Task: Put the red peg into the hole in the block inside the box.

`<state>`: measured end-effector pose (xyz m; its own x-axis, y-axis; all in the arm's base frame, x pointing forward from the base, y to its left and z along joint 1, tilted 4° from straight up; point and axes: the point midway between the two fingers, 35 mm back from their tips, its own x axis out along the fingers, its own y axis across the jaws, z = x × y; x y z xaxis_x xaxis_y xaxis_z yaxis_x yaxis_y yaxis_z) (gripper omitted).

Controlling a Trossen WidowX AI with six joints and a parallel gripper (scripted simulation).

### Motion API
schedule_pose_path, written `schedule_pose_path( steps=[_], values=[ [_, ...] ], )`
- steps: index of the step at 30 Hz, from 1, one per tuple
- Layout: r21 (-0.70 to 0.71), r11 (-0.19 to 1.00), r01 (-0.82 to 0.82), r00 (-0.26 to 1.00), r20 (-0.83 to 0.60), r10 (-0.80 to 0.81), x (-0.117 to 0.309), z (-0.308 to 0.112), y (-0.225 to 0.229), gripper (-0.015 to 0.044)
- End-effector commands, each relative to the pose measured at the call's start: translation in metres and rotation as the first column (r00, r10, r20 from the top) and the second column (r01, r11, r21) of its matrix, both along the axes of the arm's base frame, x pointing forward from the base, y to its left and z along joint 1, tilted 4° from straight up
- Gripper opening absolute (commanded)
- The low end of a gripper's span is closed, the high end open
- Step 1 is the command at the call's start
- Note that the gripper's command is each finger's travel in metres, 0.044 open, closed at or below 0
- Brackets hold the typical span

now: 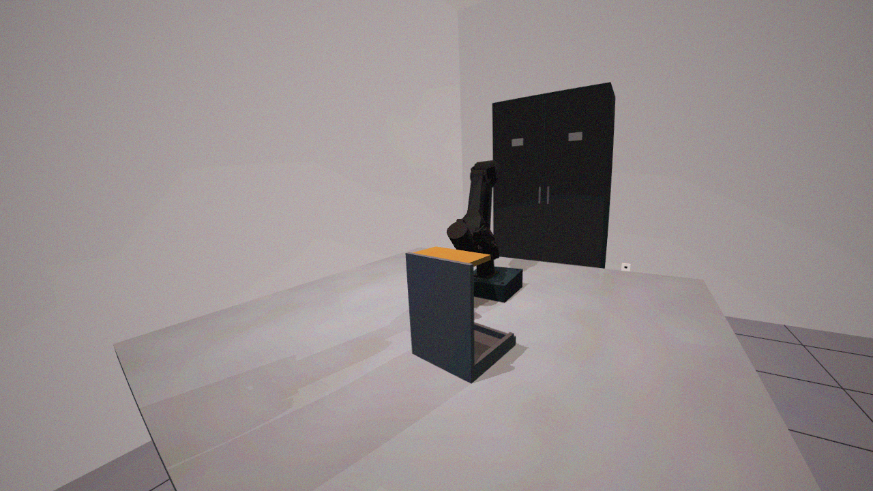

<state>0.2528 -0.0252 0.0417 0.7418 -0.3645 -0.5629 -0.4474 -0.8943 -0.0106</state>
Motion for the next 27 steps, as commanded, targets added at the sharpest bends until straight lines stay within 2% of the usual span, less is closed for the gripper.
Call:
schedule_pose_path(
  steps=[1,9,16,21,27],
  values=[
    [-0.002,1.000,-0.008,1.000,-0.014,0.007,-0.0033,-0.0085,-0.0002,0.0220],
    [-0.002,1.000,-0.008,1.000,-0.014,0.007,-0.0033,-0.0087,-0.0002,0.0220],
    [-0.001,1.000,0.000,1.000,-0.005,0.000,-0.0021,-0.0061,-0.0007,0.0036],
    [-0.001,1.000,0.000,1.000,-0.005,0.000,-0.0021,-0.0061,-0.0007,0.0003],
    [-0.001,1.000,0.000,1.000,-0.005,0.000,-0.0018,-0.0049,-0.0006,0.0000]
  ],
)
